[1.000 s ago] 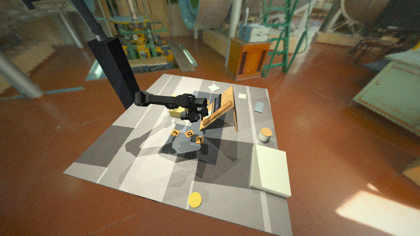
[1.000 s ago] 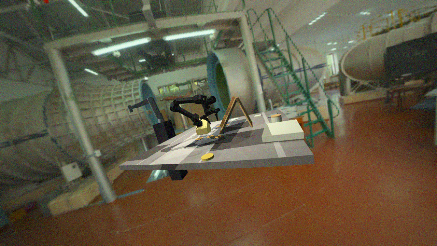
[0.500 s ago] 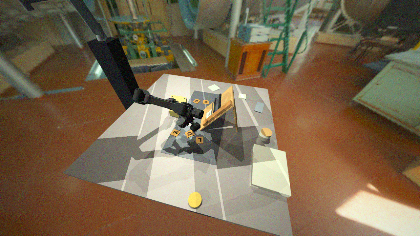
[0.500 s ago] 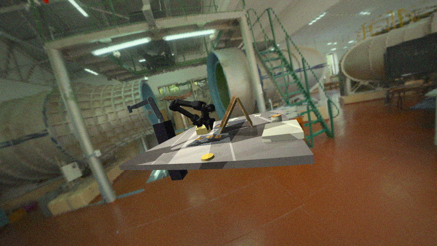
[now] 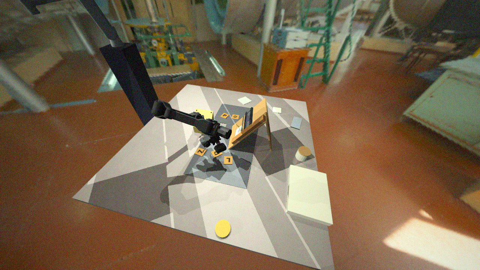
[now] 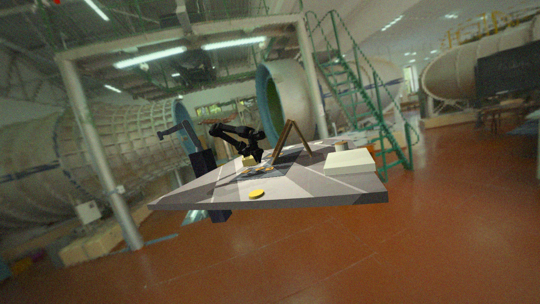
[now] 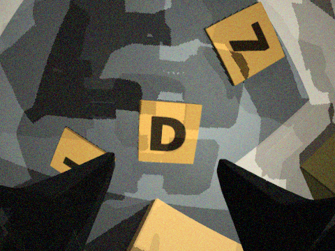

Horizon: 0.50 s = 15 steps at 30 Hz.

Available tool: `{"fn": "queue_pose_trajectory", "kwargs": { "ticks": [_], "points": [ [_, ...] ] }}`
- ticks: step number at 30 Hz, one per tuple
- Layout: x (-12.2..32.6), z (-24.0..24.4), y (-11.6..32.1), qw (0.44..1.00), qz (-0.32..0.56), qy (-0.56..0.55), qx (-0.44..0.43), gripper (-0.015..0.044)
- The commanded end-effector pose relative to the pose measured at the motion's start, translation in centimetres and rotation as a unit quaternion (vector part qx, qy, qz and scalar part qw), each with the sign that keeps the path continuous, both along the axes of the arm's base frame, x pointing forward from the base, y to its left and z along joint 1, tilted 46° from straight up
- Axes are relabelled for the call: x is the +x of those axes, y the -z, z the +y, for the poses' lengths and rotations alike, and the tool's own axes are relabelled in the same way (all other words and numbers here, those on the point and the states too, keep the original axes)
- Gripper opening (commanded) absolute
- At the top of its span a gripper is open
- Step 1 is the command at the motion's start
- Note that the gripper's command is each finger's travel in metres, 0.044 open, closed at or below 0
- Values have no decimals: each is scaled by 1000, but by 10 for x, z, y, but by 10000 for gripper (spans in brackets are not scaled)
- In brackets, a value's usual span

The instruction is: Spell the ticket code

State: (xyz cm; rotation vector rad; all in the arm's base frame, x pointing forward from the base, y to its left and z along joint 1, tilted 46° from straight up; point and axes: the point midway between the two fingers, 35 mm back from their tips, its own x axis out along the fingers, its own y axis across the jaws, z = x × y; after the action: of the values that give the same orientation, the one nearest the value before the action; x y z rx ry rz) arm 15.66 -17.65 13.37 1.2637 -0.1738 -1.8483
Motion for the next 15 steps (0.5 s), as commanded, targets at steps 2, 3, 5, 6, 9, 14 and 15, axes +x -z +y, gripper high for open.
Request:
{"fn": "queue_pose_trajectory", "kwargs": {
  "ticks": [2, 3, 5, 6, 9, 14, 15],
  "points": [
    [-2, -11, 11, 1000, 3, 0, 0, 340],
    [-3, -15, 15, 1000, 3, 0, 0, 340],
    [-5, -21, 21, 1000, 3, 0, -1, 340],
    [-5, -22, 22, 1000, 3, 0, -1, 340],
    [-5, -21, 22, 1000, 3, 0, -1, 340],
    [-5, -21, 22, 1000, 3, 0, -1, 340],
    [-5, -21, 22, 1000, 3, 0, -1, 340]
  ]
}}
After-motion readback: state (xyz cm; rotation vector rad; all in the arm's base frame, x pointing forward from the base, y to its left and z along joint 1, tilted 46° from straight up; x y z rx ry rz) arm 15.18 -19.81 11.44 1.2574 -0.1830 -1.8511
